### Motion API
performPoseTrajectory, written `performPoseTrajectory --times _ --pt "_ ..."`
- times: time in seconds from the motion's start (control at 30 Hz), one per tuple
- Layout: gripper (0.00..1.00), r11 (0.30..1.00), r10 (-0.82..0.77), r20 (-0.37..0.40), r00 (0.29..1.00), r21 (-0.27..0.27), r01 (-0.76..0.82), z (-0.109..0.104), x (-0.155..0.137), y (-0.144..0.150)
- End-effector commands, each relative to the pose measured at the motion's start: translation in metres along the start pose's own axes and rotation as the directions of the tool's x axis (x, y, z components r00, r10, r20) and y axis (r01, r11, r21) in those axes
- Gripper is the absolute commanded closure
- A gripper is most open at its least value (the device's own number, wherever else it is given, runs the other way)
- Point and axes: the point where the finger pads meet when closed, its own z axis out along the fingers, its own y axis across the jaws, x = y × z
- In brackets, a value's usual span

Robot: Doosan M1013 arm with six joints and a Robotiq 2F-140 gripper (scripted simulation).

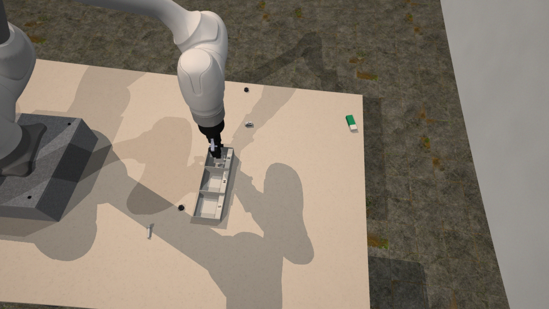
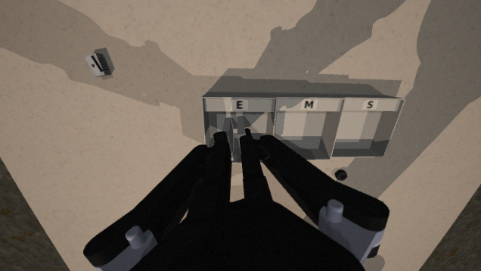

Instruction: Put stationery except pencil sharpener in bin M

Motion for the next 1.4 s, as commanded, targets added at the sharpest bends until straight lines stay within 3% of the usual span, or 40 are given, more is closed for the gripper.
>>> performPoseTrajectory --times 0.0,0.47,1.37 --pt "0.85 1.0 0.005 0.003 1.0 0.004 -0.005 0.003 -0.001 -0.003" --pt "0.85 1.0 0.005 0.003 1.0 0.004 -0.005 0.003 -0.001 -0.003" --pt "0.85 1.0 0.005 0.003 1.0 0.004 -0.005 -0.029 0.0 -0.001"
